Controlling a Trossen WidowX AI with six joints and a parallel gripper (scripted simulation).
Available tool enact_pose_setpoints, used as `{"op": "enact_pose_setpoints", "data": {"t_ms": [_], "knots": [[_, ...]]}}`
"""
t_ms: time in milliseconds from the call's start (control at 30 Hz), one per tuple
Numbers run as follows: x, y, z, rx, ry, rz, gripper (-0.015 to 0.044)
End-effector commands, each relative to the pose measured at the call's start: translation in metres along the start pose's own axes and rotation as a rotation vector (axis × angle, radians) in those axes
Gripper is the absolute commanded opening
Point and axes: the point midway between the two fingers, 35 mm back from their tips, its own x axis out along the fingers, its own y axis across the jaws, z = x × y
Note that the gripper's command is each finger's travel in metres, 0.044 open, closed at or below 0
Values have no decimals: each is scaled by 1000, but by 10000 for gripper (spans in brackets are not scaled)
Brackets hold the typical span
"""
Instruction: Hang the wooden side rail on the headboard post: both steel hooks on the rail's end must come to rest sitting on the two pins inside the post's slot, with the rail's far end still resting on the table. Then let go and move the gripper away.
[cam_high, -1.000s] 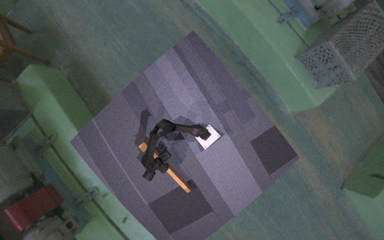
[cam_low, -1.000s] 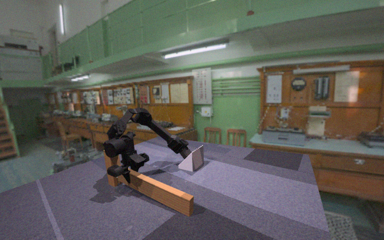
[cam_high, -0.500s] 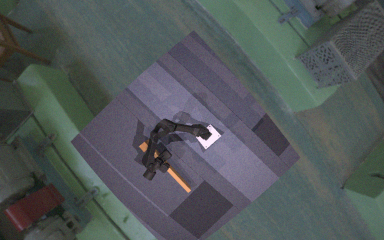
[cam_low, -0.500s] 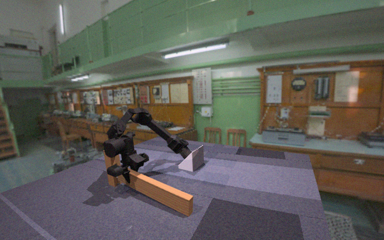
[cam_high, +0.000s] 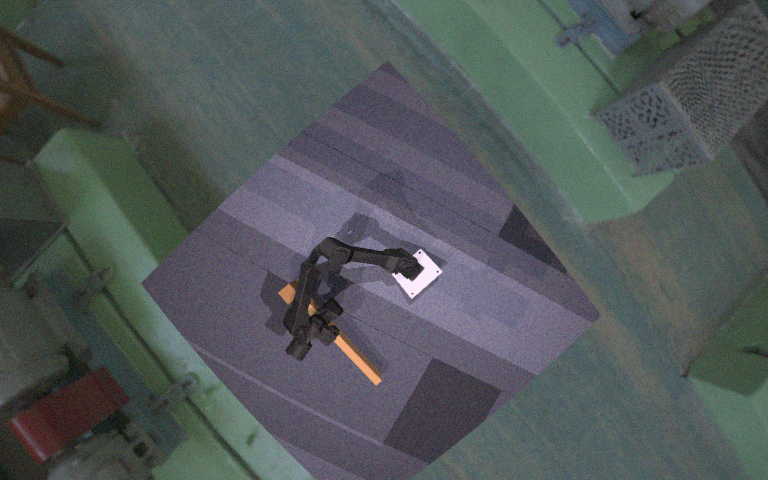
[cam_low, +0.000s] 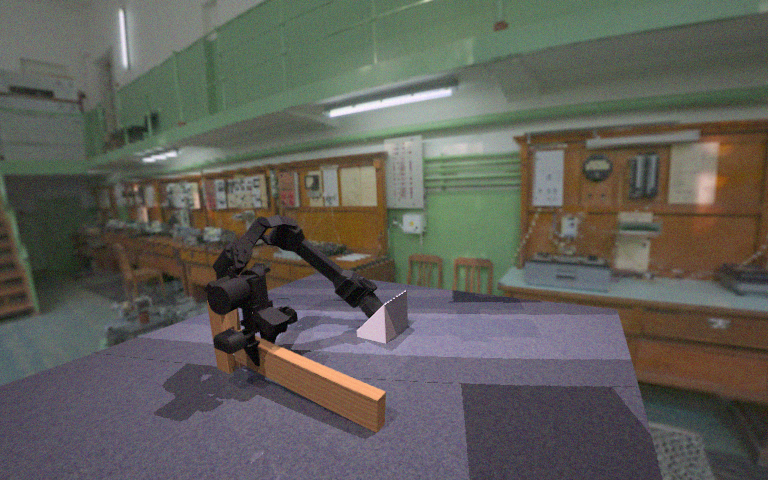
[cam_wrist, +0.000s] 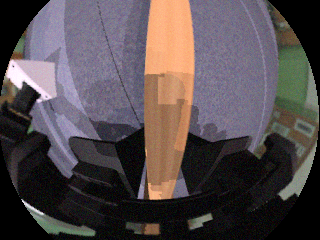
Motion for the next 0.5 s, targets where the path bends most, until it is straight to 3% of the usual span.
{"op": "enact_pose_setpoints", "data": {"t_ms": [0,467], "knots": [[-3,0,-2,0,0,-9,0],[-3,-1,-3,0,0,-9,0]]}}
